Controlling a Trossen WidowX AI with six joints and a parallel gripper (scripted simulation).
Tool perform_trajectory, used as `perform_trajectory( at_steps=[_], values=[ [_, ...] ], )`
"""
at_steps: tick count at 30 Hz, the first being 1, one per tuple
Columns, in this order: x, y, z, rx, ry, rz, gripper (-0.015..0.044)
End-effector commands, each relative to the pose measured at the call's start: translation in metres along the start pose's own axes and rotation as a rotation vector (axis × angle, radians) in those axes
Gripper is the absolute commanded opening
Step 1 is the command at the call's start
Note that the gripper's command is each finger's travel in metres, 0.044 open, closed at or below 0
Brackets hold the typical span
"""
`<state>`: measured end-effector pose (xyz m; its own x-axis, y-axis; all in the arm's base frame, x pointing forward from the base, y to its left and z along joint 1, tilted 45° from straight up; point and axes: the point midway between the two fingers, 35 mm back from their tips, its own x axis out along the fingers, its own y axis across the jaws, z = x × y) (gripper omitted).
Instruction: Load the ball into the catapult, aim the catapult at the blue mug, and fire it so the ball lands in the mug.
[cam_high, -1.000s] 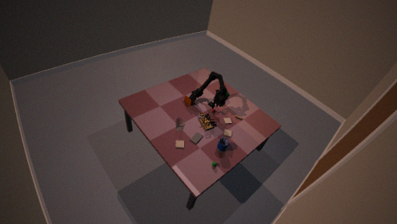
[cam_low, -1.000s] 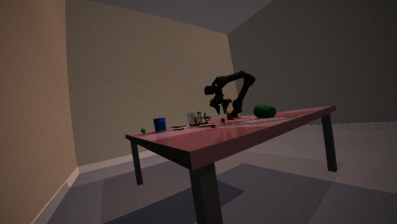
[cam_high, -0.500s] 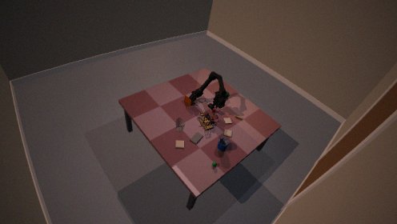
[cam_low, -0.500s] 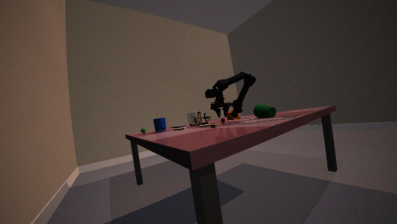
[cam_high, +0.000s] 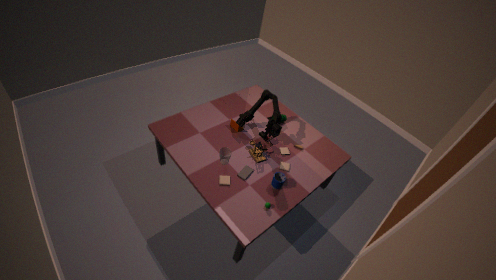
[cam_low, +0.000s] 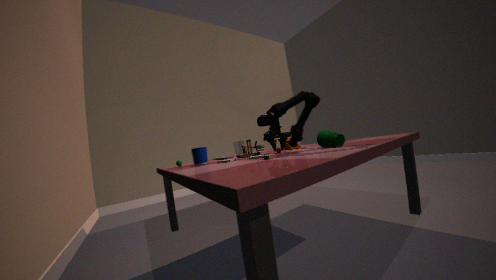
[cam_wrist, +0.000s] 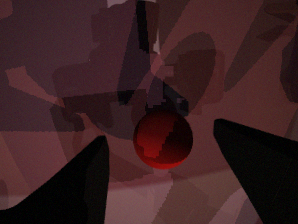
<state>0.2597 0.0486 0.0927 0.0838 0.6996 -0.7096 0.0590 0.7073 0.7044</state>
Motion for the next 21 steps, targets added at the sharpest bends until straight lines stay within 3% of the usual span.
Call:
perform_trajectory(
  at_steps=[1, 6, 13, 17, 21],
  values=[
    [0.004, 0.0, -0.001, 0.006, 0.001, 0.004, 0.0274],
    [0.004, 0.0, -0.001, 0.006, 0.001, 0.004, 0.0142],
    [0.004, 0.0, -0.001, 0.006, 0.001, 0.004, 0.0096],
    [-0.004, 0.0, 0.001, 0.014, -0.005, 0.001, 0.0],
    [-0.027, -0.001, 0.005, 0.035, -0.019, -0.006, 0.0]
  ],
)
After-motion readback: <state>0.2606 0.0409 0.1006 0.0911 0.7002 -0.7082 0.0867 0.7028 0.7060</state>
